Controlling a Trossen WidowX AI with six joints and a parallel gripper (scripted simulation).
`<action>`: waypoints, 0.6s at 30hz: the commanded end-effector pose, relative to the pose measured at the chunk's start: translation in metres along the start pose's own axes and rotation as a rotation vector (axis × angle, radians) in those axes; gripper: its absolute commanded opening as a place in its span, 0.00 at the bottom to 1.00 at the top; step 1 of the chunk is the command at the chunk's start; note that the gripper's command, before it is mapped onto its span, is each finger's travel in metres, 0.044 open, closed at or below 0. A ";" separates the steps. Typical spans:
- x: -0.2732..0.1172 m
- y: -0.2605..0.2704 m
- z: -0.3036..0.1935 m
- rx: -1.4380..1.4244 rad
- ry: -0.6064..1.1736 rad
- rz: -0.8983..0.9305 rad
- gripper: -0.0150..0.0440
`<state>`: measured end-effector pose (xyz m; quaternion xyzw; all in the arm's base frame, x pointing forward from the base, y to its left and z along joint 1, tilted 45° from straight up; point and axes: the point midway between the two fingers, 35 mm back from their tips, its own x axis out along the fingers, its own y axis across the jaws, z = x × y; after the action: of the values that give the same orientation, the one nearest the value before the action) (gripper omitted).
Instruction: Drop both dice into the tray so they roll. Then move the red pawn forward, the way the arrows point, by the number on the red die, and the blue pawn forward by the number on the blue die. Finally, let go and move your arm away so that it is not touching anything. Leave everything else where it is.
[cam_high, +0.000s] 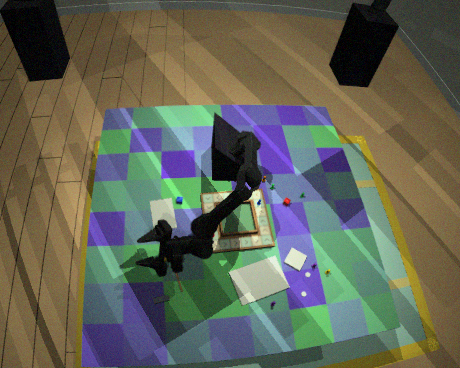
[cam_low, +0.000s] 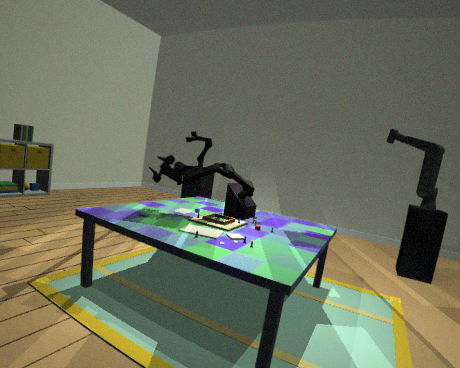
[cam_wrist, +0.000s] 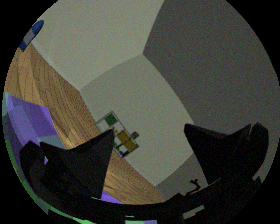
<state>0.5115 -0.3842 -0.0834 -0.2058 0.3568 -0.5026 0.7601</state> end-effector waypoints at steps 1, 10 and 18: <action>-0.002 0.001 0.002 0.004 -0.003 0.008 0.89; -0.102 0.037 0.077 0.160 -0.075 0.345 0.72; -0.231 0.057 0.114 0.302 -0.028 0.708 0.72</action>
<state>0.5815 -0.2100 0.0129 -0.0227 0.3066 -0.3104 0.8995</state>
